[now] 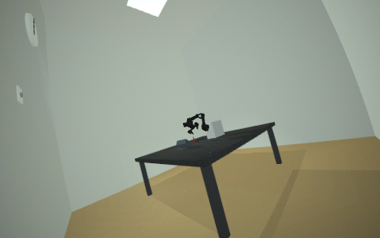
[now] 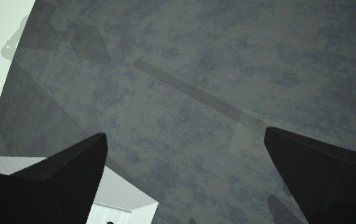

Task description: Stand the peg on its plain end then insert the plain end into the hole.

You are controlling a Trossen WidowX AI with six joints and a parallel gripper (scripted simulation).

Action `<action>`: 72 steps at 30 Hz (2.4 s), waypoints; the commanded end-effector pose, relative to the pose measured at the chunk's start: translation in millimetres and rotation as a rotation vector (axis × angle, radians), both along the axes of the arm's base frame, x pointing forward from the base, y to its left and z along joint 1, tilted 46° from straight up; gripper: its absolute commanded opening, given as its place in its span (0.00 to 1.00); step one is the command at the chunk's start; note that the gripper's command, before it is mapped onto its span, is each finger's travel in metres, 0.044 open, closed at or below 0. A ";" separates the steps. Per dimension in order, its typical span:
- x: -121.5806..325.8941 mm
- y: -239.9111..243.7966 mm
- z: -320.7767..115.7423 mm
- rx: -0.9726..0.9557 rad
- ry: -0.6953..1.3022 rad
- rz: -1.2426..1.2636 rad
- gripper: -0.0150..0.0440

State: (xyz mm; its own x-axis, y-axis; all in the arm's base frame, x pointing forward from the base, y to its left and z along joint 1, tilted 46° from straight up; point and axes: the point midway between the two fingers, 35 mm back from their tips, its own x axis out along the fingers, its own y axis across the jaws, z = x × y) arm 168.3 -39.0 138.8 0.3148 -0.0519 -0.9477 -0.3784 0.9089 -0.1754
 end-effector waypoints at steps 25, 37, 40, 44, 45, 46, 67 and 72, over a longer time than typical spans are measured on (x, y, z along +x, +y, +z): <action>26.9 -21.7 17.3 -0.714 0.276 -0.150 1.00; 29.0 -23.0 17.4 -0.735 0.266 -0.159 1.00; 29.3 -29.7 10.9 -0.727 0.247 -0.199 1.00; 29.3 -35.6 5.5 -0.721 0.230 -0.235 1.00; 29.3 -35.6 5.5 -0.721 0.230 -0.235 1.00; 29.3 -35.8 5.3 -0.721 0.230 -0.235 1.00; 32.0 -57.6 -17.4 -0.716 0.229 -0.234 1.00; 32.0 -63.6 -22.9 -0.717 0.229 -0.234 1.00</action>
